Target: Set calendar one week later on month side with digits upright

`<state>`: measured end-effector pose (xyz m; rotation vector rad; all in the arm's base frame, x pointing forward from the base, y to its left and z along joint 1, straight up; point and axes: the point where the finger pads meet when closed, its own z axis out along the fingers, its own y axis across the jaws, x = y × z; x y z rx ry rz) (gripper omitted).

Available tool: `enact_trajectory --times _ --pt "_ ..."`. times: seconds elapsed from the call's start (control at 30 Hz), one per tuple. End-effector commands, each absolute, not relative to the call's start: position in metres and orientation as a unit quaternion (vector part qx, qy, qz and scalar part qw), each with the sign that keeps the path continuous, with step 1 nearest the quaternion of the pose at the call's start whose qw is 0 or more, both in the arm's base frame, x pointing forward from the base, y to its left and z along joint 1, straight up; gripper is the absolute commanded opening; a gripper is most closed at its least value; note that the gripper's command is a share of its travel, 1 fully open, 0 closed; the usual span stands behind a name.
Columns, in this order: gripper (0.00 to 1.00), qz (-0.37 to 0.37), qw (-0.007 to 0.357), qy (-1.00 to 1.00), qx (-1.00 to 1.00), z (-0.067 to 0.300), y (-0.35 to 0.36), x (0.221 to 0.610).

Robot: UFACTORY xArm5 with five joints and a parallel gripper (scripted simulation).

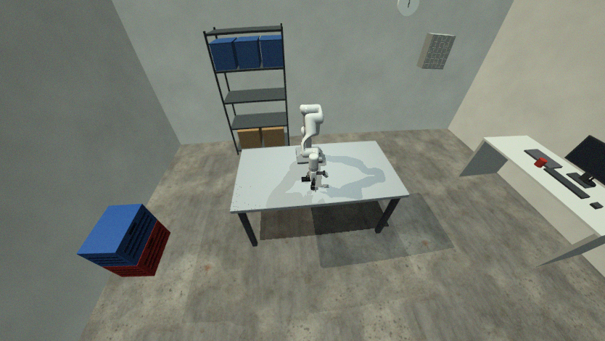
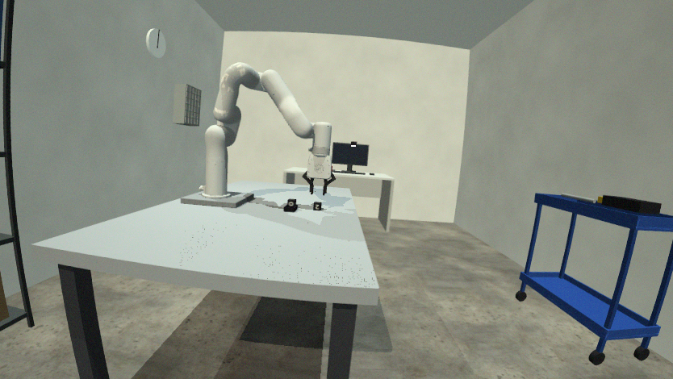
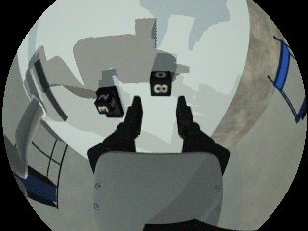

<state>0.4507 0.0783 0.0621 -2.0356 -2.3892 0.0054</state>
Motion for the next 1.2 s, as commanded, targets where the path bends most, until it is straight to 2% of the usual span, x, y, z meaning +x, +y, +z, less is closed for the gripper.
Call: enact_trajectory --times 0.0,0.43,1.17 --pt "0.49 0.0 0.0 -0.761 -0.649 0.06 0.079 0.452" --pt "0.49 0.0 0.0 -0.761 -0.649 0.042 0.078 0.453" --pt "0.49 0.0 0.0 -0.761 -0.649 0.035 0.078 0.452"
